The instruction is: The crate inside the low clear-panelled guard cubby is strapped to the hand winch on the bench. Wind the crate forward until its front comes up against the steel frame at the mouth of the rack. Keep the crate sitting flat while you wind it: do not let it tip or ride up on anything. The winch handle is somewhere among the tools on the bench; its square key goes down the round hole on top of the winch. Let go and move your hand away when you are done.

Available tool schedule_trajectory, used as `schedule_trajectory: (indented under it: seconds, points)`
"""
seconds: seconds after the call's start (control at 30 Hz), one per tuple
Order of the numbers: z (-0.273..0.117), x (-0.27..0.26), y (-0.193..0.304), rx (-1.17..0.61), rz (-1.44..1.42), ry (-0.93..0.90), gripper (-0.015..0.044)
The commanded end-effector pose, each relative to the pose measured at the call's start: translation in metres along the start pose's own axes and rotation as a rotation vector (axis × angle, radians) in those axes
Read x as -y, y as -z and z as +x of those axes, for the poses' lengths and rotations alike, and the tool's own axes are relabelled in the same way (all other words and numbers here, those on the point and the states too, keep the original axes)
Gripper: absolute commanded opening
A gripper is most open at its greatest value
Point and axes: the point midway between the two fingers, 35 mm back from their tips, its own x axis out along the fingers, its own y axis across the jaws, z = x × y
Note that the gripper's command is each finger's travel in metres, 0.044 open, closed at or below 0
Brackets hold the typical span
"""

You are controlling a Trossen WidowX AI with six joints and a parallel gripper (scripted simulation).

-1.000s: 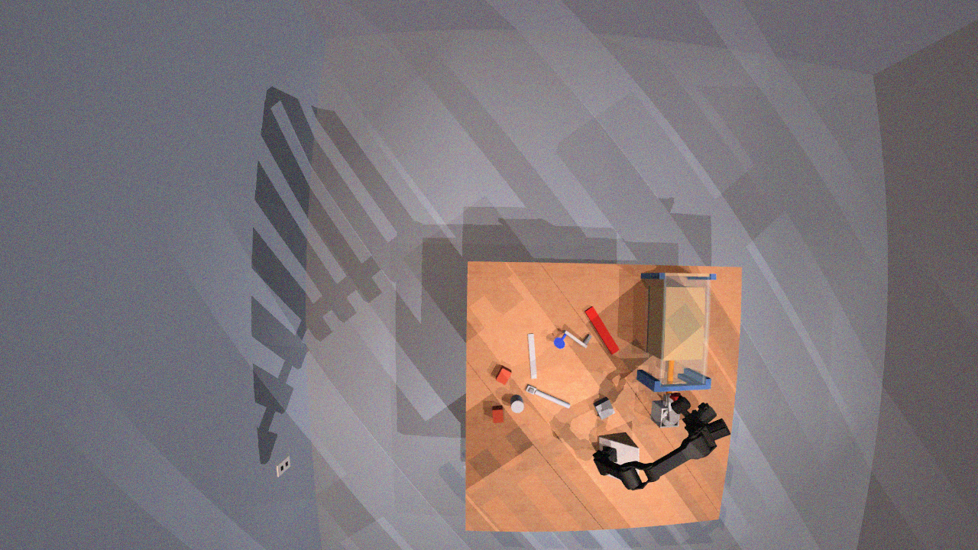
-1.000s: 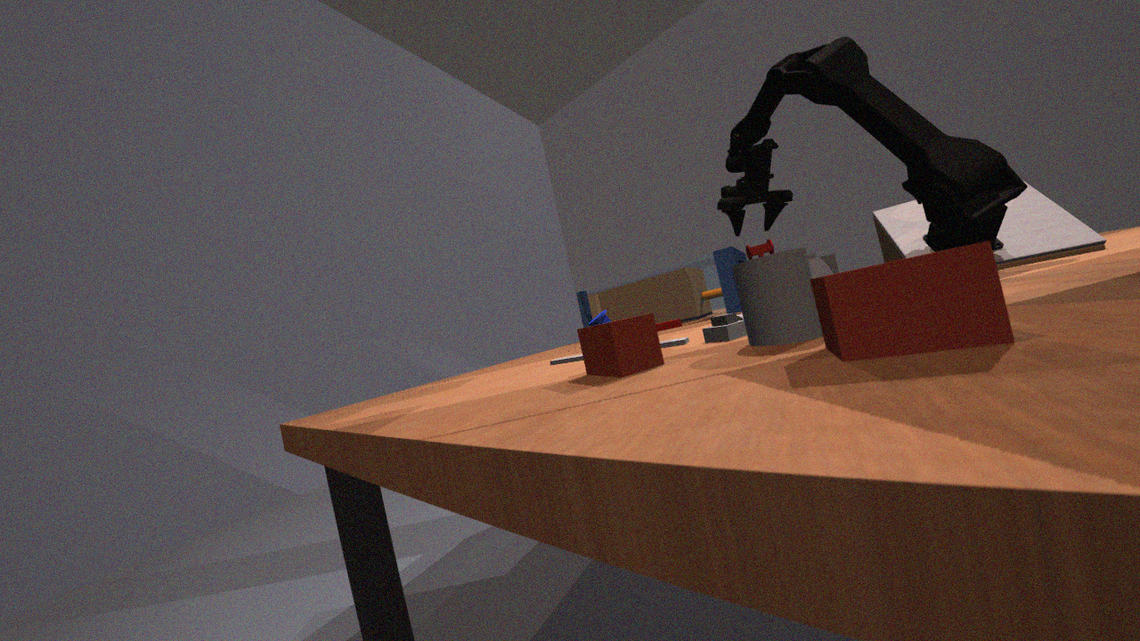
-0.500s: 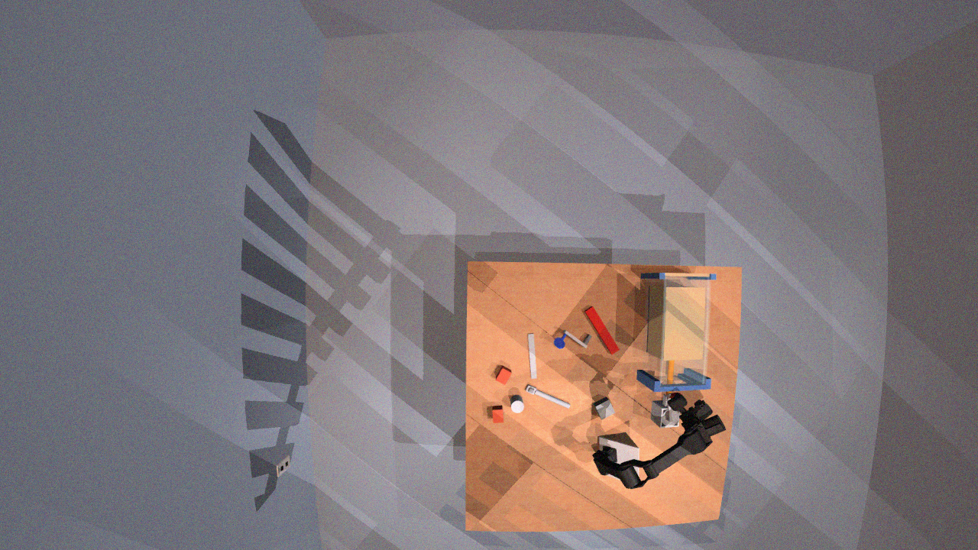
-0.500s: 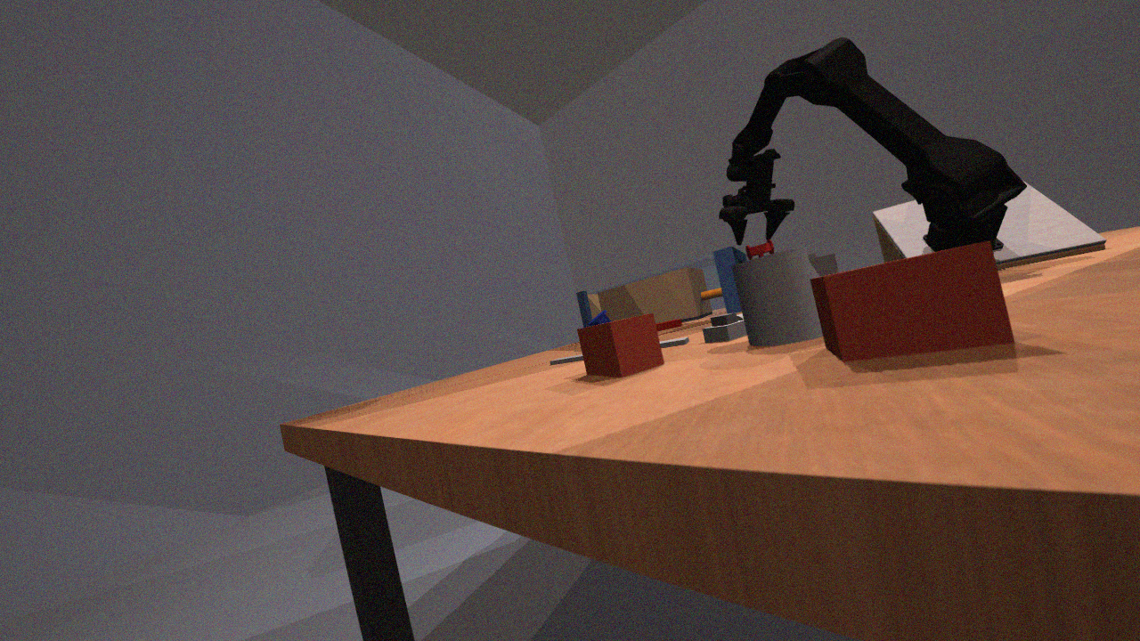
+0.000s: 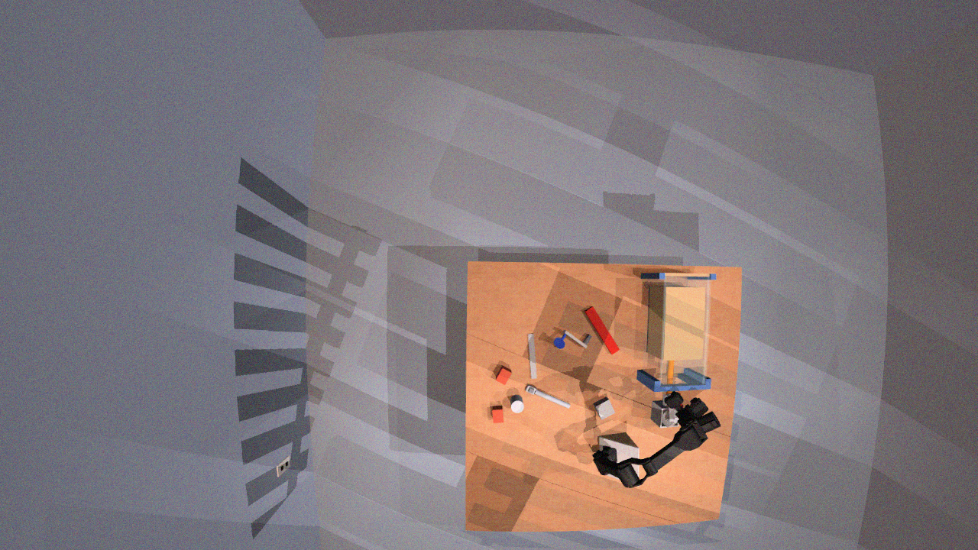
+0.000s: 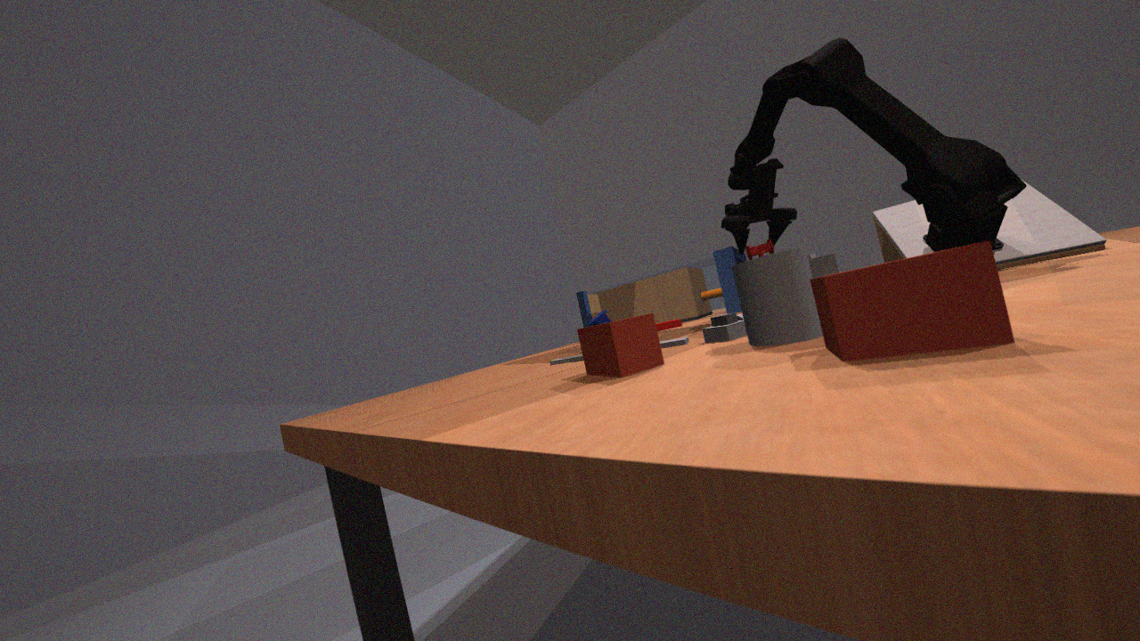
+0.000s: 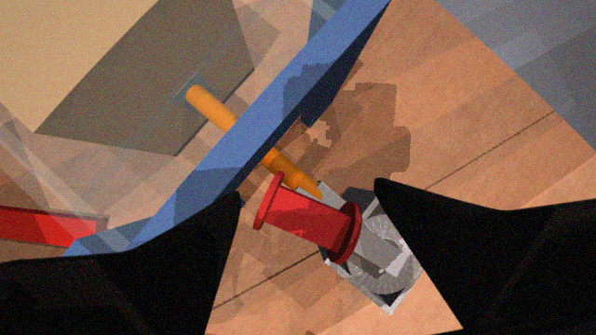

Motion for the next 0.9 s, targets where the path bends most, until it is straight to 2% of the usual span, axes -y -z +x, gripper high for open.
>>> schedule_trajectory:
  seconds: [0.0, 0.87]
  points:
    - [0.0065, -0.0009, 0.0054, -0.005, 0.005, -0.004, 0.0440]
    - [0.0142, -0.0009, 0.0103, -0.005, 0.005, -0.004, 0.0440]
